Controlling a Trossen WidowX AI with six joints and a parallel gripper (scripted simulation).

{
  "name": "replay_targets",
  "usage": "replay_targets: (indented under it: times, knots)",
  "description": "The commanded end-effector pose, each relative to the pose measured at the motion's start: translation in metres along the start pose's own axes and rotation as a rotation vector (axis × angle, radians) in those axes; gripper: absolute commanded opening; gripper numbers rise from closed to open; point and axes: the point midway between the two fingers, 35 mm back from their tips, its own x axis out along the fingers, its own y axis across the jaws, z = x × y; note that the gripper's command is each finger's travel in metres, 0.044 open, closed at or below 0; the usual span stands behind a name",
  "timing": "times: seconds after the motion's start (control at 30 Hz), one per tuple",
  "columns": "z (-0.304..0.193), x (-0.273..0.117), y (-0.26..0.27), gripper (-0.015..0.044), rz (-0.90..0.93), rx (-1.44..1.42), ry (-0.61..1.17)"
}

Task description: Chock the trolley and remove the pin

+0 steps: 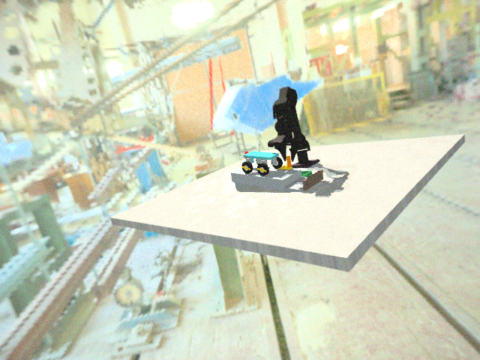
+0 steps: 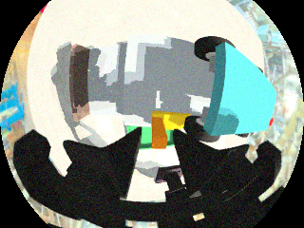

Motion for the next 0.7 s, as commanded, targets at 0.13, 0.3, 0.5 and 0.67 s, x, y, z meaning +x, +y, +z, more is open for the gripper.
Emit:
replay_targets:
  times: [0.13,0.3,0.5,0.67]
  knots:
    - [0.0,-0.027,0.0,0.019,-0.004,0.003,-0.006]
    - [0.0,-0.044,0.0,0.019,-0.004,0.003,-0.006]
    - [0.0,-0.04,0.001,0.0269,0.003,-0.006,-0.01]
    - [0.002,-0.048,0.004,0.019,0.026,-0.143,-0.051]
